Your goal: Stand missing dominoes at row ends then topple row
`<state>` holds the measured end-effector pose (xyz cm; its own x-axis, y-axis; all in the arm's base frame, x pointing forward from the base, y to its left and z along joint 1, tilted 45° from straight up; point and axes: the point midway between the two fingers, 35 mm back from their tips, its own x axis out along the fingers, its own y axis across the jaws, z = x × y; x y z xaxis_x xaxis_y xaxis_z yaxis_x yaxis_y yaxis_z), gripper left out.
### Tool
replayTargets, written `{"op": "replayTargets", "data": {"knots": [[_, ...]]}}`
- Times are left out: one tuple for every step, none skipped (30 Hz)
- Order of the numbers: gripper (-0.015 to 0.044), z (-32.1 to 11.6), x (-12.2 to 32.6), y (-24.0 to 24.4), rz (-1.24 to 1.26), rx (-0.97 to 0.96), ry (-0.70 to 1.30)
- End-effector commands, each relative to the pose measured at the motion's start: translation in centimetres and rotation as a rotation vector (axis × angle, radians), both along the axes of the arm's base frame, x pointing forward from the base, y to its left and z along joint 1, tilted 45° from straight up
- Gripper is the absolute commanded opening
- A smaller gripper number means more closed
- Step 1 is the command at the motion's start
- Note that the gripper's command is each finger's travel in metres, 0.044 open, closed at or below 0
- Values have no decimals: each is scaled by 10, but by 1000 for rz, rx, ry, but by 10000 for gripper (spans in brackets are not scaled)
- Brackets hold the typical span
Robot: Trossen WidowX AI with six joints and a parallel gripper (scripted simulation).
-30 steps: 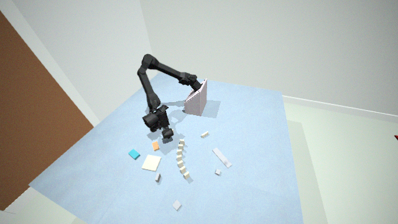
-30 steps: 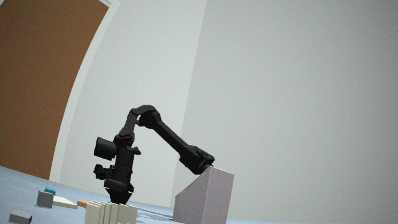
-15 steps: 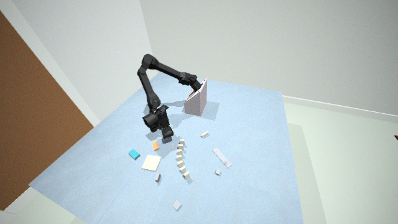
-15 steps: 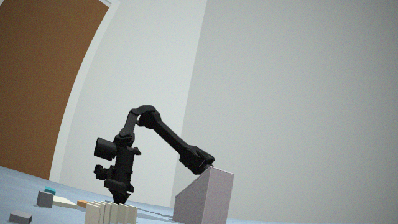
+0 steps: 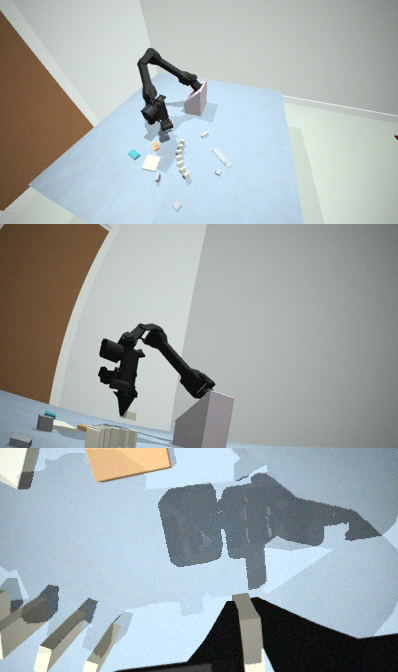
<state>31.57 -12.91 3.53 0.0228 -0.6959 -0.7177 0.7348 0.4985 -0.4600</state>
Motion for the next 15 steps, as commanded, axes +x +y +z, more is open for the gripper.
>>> {"op": "replayTargets", "data": {"knots": [[26,52,1,47,1,-11,-21],[26,57,1,53,1,-11,-21],[26,61,1,57,1,-10,-21],[26,62,1,58,1,-10,-21],[26,62,1,58,1,-10,-21],[26,62,1,58,1,-10,-21],[26,62,1,58,1,-10,-21],[26,62,1,58,1,-10,-21],[26,62,1,58,1,-10,-21],[26,63,1,57,9,-10,-12],[26,65,-2,55,35,-11,13],[26,69,-5,50,77,-11,55],[26,75,-10,45,130,-12,106],[26,79,-15,39,182,-14,158],[26,84,-20,34,235,-15,209]]}}
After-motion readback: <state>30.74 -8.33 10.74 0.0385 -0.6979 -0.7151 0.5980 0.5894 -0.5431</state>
